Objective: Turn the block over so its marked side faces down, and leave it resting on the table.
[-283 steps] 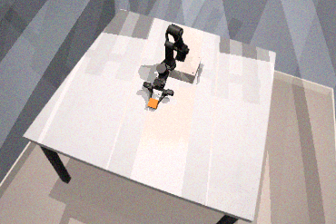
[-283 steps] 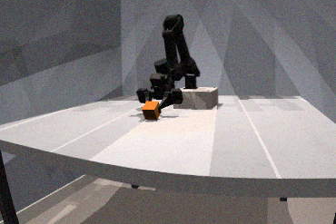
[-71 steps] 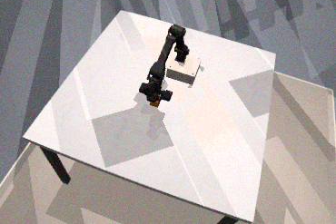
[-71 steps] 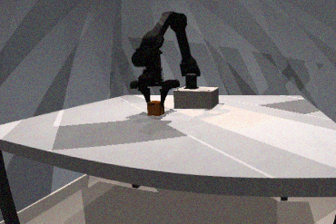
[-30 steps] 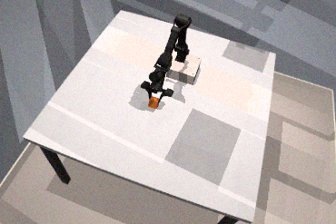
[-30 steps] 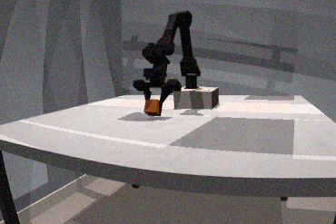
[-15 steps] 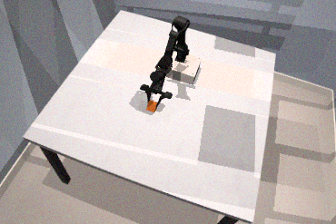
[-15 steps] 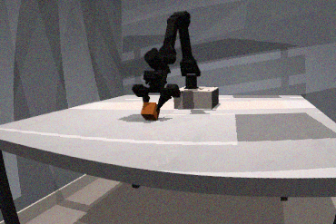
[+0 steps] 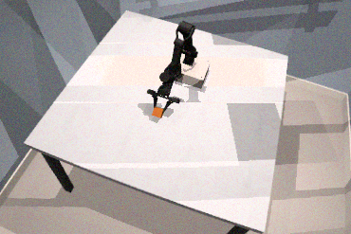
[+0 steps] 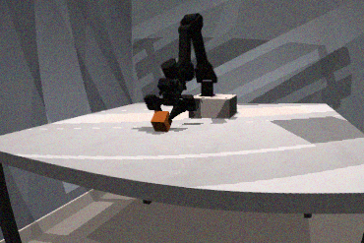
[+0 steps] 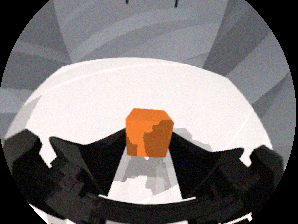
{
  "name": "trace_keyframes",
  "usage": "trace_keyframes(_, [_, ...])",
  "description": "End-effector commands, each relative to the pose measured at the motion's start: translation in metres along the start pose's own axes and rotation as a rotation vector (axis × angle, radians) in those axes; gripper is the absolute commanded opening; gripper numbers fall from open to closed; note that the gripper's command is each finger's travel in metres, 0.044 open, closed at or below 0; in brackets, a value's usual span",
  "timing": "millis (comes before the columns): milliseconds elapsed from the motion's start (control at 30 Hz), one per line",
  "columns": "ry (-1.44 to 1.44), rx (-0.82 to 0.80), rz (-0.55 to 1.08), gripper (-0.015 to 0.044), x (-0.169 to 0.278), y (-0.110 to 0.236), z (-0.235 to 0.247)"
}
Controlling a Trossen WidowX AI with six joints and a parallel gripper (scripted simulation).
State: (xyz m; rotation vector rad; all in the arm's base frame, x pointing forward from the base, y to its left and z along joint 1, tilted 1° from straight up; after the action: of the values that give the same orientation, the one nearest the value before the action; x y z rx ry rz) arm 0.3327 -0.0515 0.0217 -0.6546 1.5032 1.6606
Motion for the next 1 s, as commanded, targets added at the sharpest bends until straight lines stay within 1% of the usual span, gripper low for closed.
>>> trace_keyframes(0, [-0.006,-0.013,-0.028,0.0,0.015,0.002,-0.001])
trace_keyframes(200, [-0.004,-0.03,-0.109,0.0,0.022,0.01,-0.001])
trace_keyframes(400, [-0.004,-0.038,-0.149,0.0,0.022,0.013,-0.001])
trace_keyframes(833, [-0.004,-0.039,-0.151,0.0,0.022,0.013,-0.001])
trace_keyframes(967, [-0.004,-0.039,-0.151,0.0105,0.022,0.013,-0.001])
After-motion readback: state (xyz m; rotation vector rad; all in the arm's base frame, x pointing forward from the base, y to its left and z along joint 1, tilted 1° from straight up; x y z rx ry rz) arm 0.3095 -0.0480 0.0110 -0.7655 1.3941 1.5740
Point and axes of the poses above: the point midway between the two fingers, 35 mm back from their tips, its own y axis back along the fingers, its own z axis across the jaws, x = y × z, the point moved 6 cm from there along y, back along the fingers, and after that the axes turned 11 degrees about -y, right-handed, at the moved point
